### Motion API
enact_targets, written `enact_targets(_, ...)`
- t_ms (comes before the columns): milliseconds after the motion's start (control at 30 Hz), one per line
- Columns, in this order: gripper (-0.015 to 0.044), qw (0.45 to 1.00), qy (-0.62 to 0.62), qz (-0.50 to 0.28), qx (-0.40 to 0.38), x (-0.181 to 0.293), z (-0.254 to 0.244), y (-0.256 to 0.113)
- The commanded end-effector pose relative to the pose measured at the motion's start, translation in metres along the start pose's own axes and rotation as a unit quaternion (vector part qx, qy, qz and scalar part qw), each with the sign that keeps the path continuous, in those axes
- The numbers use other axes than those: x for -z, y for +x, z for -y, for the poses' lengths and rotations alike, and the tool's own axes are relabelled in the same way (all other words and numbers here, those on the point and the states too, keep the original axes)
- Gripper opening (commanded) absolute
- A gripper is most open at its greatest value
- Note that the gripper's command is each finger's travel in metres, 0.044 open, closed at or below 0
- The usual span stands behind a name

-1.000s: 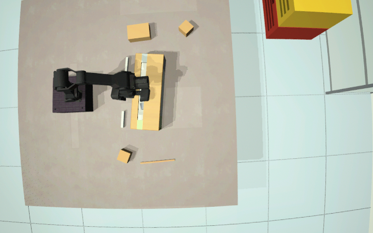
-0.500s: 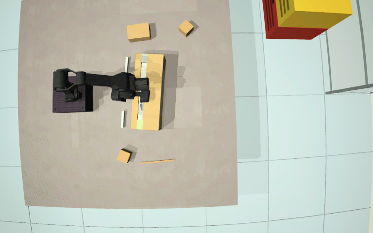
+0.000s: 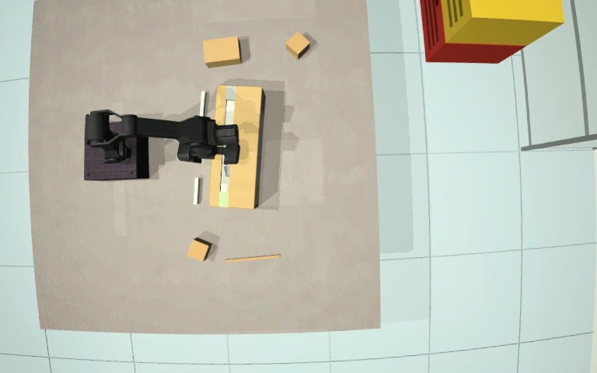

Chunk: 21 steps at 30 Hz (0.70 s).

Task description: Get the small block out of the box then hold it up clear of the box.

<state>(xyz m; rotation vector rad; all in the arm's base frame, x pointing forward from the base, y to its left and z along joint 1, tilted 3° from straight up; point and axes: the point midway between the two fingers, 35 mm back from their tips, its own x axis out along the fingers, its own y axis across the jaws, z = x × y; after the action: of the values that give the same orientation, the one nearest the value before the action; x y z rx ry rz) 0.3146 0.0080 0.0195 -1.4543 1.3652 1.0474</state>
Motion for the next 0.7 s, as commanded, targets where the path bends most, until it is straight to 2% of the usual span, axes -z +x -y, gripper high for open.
enact_targets(0, 0.0400, 1.000, 0.000, -0.002, 0.003, 0.006, 0.001, 0.000)
enact_targets(667, 0.0400, 1.000, 0.000, -0.003, 0.003, 0.025, 0.001, 0.007)
